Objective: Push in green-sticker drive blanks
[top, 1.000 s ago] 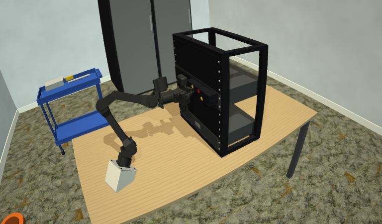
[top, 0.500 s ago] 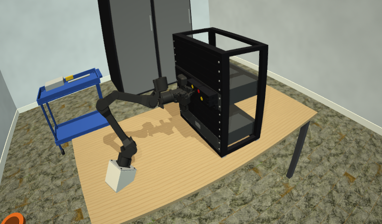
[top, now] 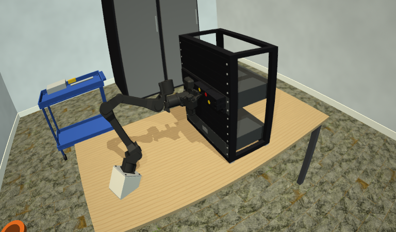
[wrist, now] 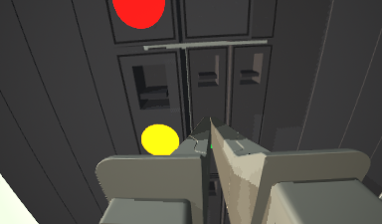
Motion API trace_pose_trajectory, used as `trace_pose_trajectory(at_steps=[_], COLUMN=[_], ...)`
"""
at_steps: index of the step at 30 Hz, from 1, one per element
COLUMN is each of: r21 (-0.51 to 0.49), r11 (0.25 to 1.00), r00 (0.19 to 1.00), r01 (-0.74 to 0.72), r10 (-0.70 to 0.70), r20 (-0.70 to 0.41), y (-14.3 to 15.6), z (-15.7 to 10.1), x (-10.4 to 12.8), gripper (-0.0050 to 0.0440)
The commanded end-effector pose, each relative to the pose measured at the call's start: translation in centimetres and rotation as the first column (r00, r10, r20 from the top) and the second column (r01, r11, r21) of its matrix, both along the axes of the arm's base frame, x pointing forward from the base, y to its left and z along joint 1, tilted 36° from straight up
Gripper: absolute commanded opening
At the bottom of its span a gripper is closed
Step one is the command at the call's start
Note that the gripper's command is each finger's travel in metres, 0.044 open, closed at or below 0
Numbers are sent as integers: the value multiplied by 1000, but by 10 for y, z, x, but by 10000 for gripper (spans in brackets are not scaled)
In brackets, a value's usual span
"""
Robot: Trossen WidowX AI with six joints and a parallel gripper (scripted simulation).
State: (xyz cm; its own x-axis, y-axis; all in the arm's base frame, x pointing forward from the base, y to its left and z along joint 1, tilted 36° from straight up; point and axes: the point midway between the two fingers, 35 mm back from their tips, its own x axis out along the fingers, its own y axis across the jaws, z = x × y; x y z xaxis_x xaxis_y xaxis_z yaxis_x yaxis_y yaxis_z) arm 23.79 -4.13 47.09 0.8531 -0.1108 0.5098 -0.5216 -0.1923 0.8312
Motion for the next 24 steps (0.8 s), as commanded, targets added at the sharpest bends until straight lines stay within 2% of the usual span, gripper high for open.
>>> trace_pose_trajectory(at_steps=[1, 16, 24], r21=[-9, -9, -9], r11=[1000, 1000, 1000], r00=[999, 999, 999], r01=[0, 0, 0], r10=[1, 1, 1], r20=[37, 37, 37], y=[2, 2, 4], z=[13, 12, 1], x=[-7, -9, -24], gripper=[0, 0, 0])
